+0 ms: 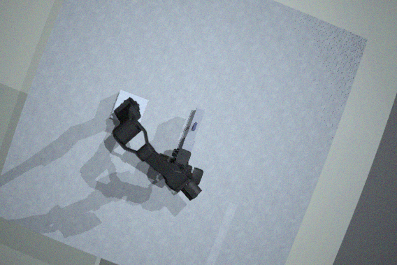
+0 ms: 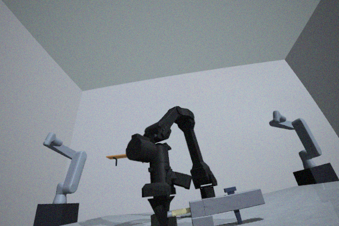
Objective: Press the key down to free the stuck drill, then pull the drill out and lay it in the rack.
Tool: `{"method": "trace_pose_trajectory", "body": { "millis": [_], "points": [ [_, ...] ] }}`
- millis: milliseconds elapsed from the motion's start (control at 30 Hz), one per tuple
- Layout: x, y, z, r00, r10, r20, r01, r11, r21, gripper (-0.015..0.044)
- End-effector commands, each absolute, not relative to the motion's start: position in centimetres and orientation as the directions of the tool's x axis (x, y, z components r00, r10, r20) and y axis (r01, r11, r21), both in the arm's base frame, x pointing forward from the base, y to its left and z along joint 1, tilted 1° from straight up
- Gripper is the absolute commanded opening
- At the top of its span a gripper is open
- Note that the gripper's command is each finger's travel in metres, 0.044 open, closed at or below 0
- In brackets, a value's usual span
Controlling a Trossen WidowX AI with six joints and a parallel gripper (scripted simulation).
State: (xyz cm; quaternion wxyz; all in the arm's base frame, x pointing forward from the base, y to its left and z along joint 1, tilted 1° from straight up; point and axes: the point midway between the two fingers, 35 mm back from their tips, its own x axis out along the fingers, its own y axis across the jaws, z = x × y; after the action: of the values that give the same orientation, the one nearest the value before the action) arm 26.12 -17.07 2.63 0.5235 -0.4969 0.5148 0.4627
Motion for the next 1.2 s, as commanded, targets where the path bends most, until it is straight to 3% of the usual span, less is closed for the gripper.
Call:
{"method": "trace_pose_trajectory", "body": {
  "millis": [0, 300, 1167],
  "points": [
    [26.1, -17.0, 2.6, 0.042, -0.028, -0.999, -0.996, 0.08, -0.044, 0.021],
    [26.2, -16.7, 2.5, 0.042, -0.024, -0.999, -0.996, 0.075, -0.044, 0.044],
    [26.3, -15.6, 2.2, 0.042, -0.022, -0.999, -0.996, 0.075, -0.044, 0.044]
  ]
}}
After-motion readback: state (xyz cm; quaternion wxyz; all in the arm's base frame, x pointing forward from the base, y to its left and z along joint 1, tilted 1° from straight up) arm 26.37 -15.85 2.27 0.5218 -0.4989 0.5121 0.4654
